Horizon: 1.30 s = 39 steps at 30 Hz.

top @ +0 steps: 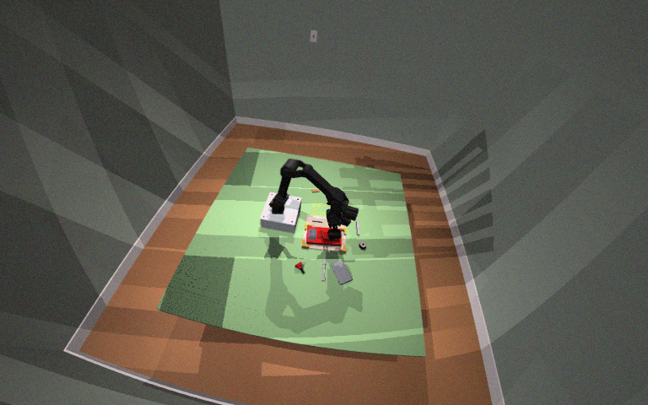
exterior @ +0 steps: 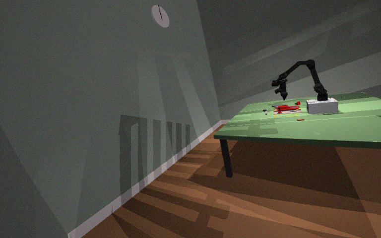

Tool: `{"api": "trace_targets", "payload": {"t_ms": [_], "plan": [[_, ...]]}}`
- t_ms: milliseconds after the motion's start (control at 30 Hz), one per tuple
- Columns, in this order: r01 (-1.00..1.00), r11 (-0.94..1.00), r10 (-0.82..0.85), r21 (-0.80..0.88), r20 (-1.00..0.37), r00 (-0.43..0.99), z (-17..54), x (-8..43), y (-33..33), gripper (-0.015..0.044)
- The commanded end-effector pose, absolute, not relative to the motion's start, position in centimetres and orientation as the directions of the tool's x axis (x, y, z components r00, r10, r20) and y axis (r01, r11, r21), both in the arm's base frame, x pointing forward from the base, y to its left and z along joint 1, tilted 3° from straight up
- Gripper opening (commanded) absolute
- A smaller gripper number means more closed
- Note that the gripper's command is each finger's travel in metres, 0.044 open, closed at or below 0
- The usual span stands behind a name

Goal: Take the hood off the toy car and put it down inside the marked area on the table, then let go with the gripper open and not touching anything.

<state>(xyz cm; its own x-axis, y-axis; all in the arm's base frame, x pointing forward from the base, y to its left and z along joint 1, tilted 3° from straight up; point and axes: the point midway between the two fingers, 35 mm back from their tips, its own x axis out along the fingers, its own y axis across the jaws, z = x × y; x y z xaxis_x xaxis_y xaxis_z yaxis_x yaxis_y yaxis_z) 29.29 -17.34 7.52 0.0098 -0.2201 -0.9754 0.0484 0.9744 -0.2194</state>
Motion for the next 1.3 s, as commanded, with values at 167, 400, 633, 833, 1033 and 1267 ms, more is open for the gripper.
{"api": "trace_targets", "payload": {"t_ms": [167,400,633,833,1033,1267], "plan": [[0.088,0.995,-0.055,-0.052,-0.998,0.022,6.0,31.4,-12.9,0.044],[0.088,0.995,-0.055,-0.052,-0.998,0.022,5.6,31.4,-13.0,0.044],[0.088,0.995,-0.055,-0.052,-0.998,0.022,5.0,31.5,-13.0,0.044],[0.088,0.995,-0.055,-0.052,-0.998,0.022,4.4,31.5,-13.1,0.044],[0.088,0.995,-0.055,-0.053,-0.998,0.022,3.8,31.5,-13.1,0.044],[0.088,0.995,-0.055,-0.053,-0.998,0.022,3.2,31.5,-13.2,0.044]]}}
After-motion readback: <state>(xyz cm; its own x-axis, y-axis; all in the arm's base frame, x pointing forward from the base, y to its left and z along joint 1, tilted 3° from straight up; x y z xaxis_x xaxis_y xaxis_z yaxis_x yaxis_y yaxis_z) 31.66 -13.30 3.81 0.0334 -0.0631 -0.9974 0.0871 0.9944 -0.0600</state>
